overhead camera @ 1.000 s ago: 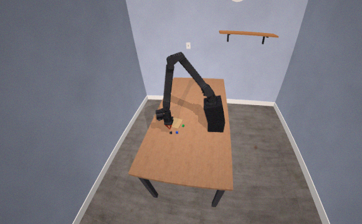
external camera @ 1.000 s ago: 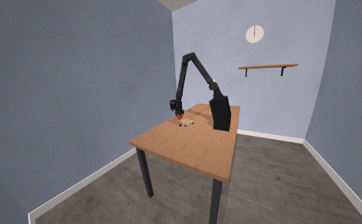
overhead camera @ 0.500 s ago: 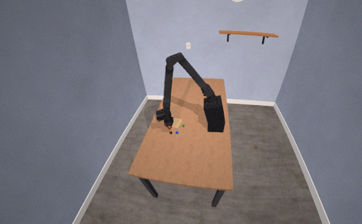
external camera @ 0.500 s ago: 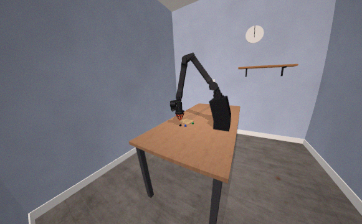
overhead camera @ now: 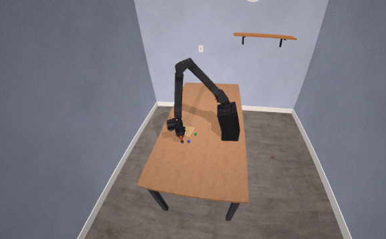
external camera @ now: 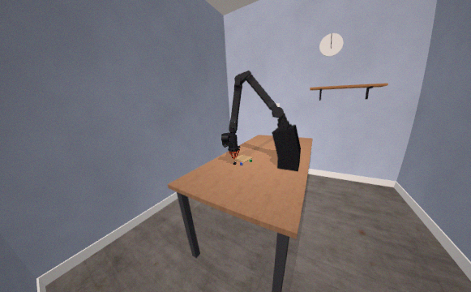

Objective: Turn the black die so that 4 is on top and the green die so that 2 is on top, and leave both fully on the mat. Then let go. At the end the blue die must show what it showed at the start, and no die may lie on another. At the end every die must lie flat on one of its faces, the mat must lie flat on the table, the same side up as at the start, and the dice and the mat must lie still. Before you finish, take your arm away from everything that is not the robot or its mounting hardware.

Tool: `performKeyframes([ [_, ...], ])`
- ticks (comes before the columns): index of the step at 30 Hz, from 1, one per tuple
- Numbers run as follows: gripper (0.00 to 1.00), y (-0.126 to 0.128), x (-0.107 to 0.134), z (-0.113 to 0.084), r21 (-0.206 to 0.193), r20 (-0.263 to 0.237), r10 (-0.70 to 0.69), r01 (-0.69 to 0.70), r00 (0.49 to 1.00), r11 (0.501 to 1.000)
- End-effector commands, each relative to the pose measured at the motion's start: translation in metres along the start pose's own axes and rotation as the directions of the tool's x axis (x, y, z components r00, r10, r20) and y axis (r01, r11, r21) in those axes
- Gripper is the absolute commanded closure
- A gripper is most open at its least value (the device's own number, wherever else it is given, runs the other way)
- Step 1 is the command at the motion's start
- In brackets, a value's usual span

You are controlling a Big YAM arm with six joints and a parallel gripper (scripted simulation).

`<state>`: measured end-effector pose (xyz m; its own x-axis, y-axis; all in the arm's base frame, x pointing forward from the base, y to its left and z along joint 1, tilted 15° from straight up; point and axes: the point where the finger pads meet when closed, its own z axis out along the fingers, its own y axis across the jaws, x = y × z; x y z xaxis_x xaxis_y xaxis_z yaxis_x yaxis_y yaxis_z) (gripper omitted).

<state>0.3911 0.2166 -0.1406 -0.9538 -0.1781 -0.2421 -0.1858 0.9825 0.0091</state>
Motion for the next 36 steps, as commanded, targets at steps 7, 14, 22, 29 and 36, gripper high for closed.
performKeyframes([
  [7, 0.67, 0.002, -0.015, 0.010, -0.007, 0.033, 0.003, -0.003, 0.999, 1.000],
  [14, 0.67, 0.002, -0.015, 0.020, -0.006, 0.032, 0.000, 0.001, 1.000, 1.000],
  [22, 0.67, 0.002, -0.014, 0.026, -0.006, 0.031, -0.001, 0.001, 1.000, 1.000],
  [29, 0.67, 0.002, -0.015, 0.024, -0.008, 0.036, -0.001, 0.001, 0.999, 1.000],
  [36, 0.67, 0.001, -0.013, 0.025, -0.006, 0.029, -0.001, 0.002, 1.000, 1.000],
])
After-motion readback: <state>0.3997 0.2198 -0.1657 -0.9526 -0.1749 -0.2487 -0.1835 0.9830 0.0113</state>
